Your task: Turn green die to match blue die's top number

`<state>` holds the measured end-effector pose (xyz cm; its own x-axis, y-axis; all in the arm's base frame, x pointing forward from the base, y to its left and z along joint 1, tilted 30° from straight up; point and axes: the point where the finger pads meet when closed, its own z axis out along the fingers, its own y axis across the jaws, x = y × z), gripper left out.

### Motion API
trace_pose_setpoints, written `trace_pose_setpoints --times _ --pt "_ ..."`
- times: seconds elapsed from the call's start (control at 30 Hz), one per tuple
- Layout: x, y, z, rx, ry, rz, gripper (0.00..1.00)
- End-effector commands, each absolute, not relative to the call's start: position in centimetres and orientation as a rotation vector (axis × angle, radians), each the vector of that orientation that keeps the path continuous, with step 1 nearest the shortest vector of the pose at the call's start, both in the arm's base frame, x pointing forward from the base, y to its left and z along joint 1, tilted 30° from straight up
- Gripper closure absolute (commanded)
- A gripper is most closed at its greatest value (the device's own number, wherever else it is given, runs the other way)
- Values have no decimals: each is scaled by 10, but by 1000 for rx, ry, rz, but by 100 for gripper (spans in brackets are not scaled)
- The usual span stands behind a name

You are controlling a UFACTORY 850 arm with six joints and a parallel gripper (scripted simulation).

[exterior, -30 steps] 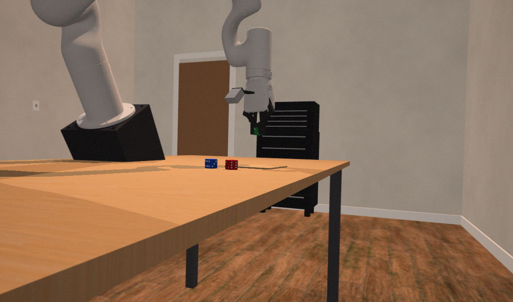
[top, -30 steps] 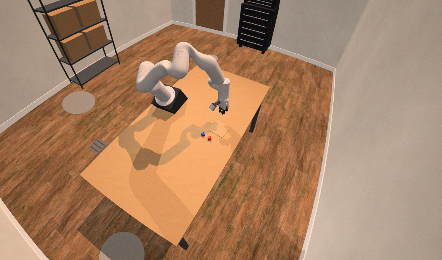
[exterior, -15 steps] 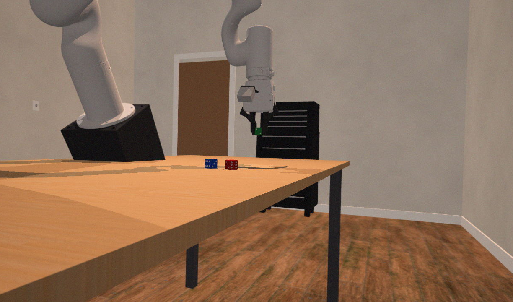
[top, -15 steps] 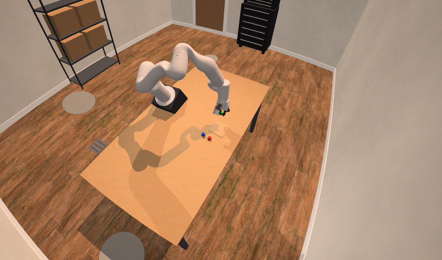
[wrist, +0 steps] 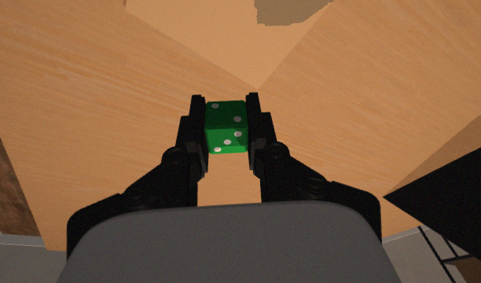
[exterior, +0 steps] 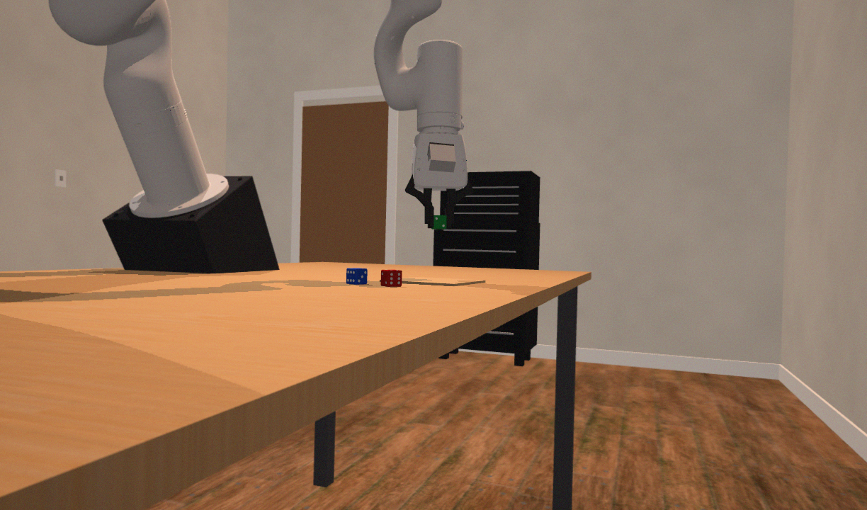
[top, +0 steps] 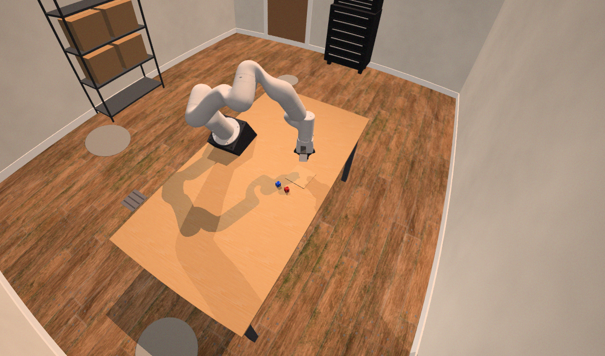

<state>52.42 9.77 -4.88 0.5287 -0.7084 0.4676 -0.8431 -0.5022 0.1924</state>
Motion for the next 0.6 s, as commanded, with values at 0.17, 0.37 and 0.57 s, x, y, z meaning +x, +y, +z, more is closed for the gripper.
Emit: trace_pose_setpoints --times 0.17,0.37,0.57 --pt "532 87 -42 2499 -907 344 79" --pt "535 81 -39 2552 -700 291 79" --pt "540 73 -35 2595 -442 224 79"
